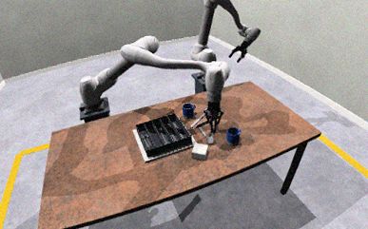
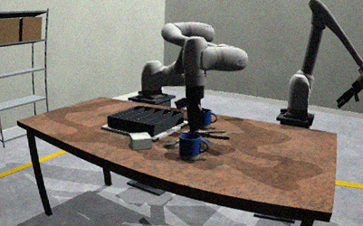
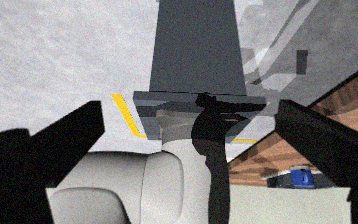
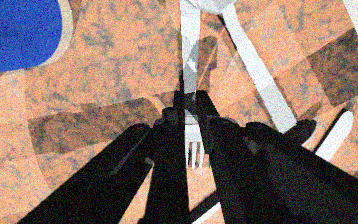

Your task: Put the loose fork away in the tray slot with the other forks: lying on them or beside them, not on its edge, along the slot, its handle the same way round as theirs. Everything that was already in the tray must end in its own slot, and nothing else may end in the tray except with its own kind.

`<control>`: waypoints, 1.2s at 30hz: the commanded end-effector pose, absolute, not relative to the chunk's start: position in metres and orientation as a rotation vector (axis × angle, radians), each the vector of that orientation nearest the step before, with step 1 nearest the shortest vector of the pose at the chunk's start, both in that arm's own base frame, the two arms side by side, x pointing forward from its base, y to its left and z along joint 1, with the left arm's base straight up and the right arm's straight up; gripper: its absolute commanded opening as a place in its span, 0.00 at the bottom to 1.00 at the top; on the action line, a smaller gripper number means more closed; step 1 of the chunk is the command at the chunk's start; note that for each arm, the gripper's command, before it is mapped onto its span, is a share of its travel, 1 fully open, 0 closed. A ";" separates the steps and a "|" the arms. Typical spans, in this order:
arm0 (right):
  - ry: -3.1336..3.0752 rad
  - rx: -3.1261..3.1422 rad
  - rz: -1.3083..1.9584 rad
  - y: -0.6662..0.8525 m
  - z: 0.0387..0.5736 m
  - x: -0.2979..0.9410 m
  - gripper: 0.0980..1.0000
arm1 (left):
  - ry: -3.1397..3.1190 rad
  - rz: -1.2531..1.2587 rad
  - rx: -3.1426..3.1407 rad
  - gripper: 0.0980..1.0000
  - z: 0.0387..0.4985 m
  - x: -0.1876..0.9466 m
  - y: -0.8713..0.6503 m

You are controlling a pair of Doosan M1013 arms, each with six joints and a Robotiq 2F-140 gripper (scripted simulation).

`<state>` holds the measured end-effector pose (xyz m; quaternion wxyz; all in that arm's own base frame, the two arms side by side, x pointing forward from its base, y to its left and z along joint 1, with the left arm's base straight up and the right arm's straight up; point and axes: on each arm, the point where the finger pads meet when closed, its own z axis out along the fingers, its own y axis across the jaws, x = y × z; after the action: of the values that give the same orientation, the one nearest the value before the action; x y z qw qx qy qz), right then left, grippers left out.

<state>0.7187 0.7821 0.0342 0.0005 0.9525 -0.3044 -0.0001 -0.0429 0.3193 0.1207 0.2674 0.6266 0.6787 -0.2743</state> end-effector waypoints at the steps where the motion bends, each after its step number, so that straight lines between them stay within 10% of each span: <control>1: -0.957 2.994 0.001 0.783 0.039 0.719 0.02 | 1.832 -0.740 1.691 1.00 0.121 -0.043 0.320; 36: -0.957 2.994 0.001 0.783 0.153 0.719 0.02 | 1.832 -0.740 1.691 1.00 0.121 -0.043 0.320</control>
<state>0.7188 0.7822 0.1446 0.0000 0.9525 -0.3044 0.0001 -0.0429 0.3193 0.1207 0.2674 0.6266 0.6787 -0.2743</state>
